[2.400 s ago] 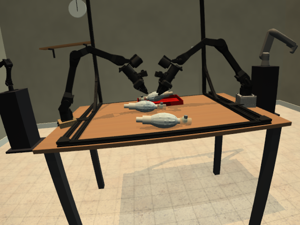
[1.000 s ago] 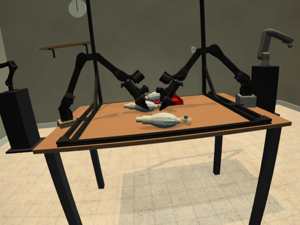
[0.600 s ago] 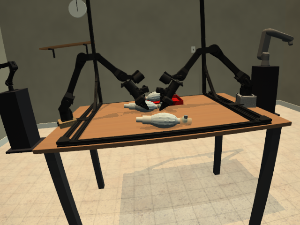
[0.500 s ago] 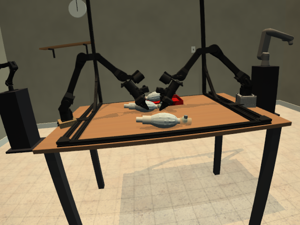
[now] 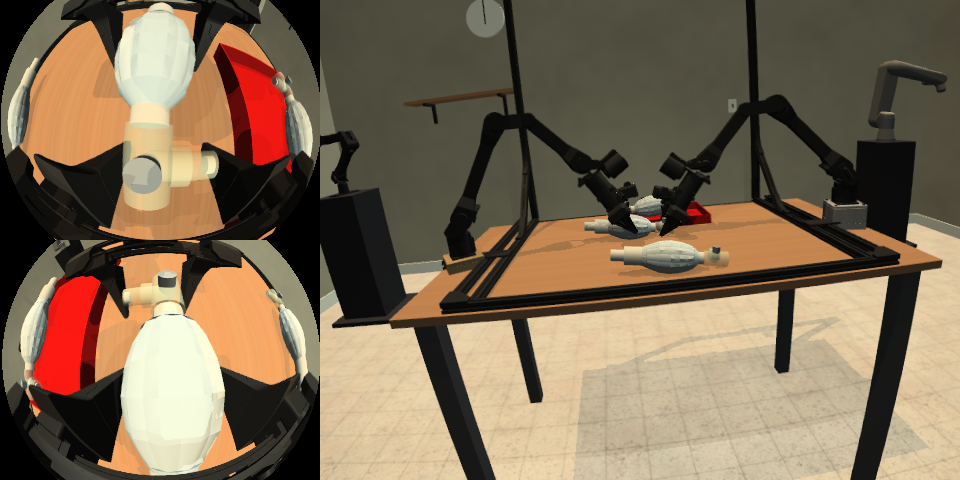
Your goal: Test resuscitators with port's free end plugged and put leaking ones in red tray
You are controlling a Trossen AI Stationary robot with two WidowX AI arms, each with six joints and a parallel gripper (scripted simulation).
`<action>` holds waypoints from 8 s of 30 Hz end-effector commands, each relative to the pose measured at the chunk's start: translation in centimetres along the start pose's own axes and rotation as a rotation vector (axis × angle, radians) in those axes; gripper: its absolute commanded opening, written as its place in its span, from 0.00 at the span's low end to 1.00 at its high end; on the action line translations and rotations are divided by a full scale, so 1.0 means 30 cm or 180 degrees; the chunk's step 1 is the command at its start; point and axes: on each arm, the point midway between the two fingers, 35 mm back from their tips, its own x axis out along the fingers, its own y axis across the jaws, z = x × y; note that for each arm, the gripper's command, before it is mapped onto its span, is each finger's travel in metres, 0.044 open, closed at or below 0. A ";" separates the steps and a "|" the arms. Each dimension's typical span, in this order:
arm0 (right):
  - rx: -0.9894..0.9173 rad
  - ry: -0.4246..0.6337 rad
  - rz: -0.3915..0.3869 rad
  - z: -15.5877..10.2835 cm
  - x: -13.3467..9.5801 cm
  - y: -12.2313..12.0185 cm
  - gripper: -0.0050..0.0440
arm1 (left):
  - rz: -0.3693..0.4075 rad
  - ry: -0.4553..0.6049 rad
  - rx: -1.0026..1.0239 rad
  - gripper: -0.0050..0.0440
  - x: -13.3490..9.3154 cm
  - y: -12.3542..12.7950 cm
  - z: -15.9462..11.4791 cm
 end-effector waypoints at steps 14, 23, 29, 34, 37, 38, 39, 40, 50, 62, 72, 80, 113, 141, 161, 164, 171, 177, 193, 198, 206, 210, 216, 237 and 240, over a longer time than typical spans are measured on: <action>-0.0003 -0.0003 -0.0004 0.001 -0.001 -0.001 0.10 | 0.0003 0.0008 0.0002 0.10 0.001 0.001 -0.003; -0.0003 -0.0003 -0.0004 0.001 -0.001 -0.001 0.10 | 0.0003 0.0008 0.0002 0.10 0.001 0.001 -0.003; -0.0003 -0.0003 -0.0004 0.001 -0.001 -0.001 0.10 | 0.0003 0.0008 0.0002 0.10 0.001 0.001 -0.003; 0.0001 -0.0003 -0.0001 0.001 -0.002 -0.001 1.00 | -0.0001 0.0008 0.0002 0.10 0.000 -0.001 -0.003; 0.0001 -0.0003 -0.0001 0.001 -0.002 -0.001 1.00 | -0.0001 0.0008 0.0002 0.10 0.000 -0.001 -0.003; 0.0001 -0.0003 -0.0001 0.001 -0.002 -0.001 1.00 | -0.0001 0.0008 0.0002 0.10 0.000 -0.001 -0.003; 0.0001 -0.0003 -0.0001 0.001 -0.002 -0.001 1.00 | -0.0001 0.0008 0.0002 0.10 0.000 -0.001 -0.003; 0.0001 -0.0003 -0.0001 0.001 -0.002 -0.001 1.00 | -0.0001 0.0008 0.0002 0.10 0.000 -0.001 -0.003; 0.0001 -0.0006 0.0001 0.002 -0.001 -0.001 1.00 | -0.0002 0.0008 0.0007 0.10 0.001 -0.001 -0.003; 0.0001 -0.0006 0.0001 0.002 -0.001 -0.001 1.00 | -0.0002 0.0008 0.0007 0.10 0.001 -0.001 -0.003; 0.0002 -0.0007 -0.0002 0.002 -0.001 -0.001 1.00 | -0.0006 0.0010 0.0008 0.10 0.001 -0.002 -0.003; 0.0002 -0.0007 -0.0002 0.002 -0.001 -0.001 1.00 | -0.0006 0.0010 0.0008 0.10 0.001 -0.002 -0.003; 0.0002 -0.0008 0.0004 0.003 -0.001 0.001 1.00 | -0.0003 0.0002 0.0008 1.00 0.000 -0.001 -0.001; -0.0002 -0.0009 0.0001 0.002 -0.001 0.000 1.00 | -0.0001 0.0006 0.0004 1.00 -0.240 0.002 0.178; -0.0001 -0.0011 0.0002 0.003 -0.002 0.000 1.00 | -0.0097 -0.0595 -0.0076 1.00 -0.793 0.084 0.130; -0.0001 -0.0011 0.0002 0.003 -0.002 0.000 1.00 | -0.0097 -0.0595 -0.0076 1.00 -0.793 0.084 0.130; 0.0005 -0.0005 -0.0004 0.001 0.000 -0.001 1.00 | -0.0151 -0.0942 -0.0126 1.00 -1.013 0.136 0.004; 0.0005 -0.0005 -0.0004 0.001 0.000 -0.001 1.00 | -0.0195 -0.1221 -0.0164 1.00 -1.126 0.177 -0.157; 0.0004 -0.0005 -0.0008 0.001 0.001 -0.002 1.00 | 0.0005 0.0006 0.0000 1.00 -0.934 0.051 -0.206; 0.0004 -0.0005 -0.0008 0.001 0.001 -0.002 1.00 | 0.0005 0.0006 0.0000 1.00 -0.934 0.051 -0.206; 0.0001 -0.0002 -0.0010 0.000 0.001 -0.002 1.00 | -0.0018 -0.0010 0.0005 1.00 -0.935 0.055 -0.214; 0.0001 -0.0002 -0.0010 0.000 0.001 -0.002 1.00 | -0.0018 -0.0010 0.0005 1.00 -0.935 0.055 -0.214; 0.0001 -0.0002 -0.0010 0.000 0.001 -0.002 1.00 | -0.0018 -0.0010 0.0005 1.00 -0.935 0.055 -0.214; 0.0002 -0.0006 -0.0002 0.163 -0.238 -0.002 1.00 | -0.0020 -0.0004 -0.0003 1.00 -0.935 0.055 -0.214; 0.0002 -0.0006 -0.0002 0.171 -0.248 -0.002 1.00 | -0.0020 -0.0004 -0.0003 1.00 -0.935 0.055 -0.214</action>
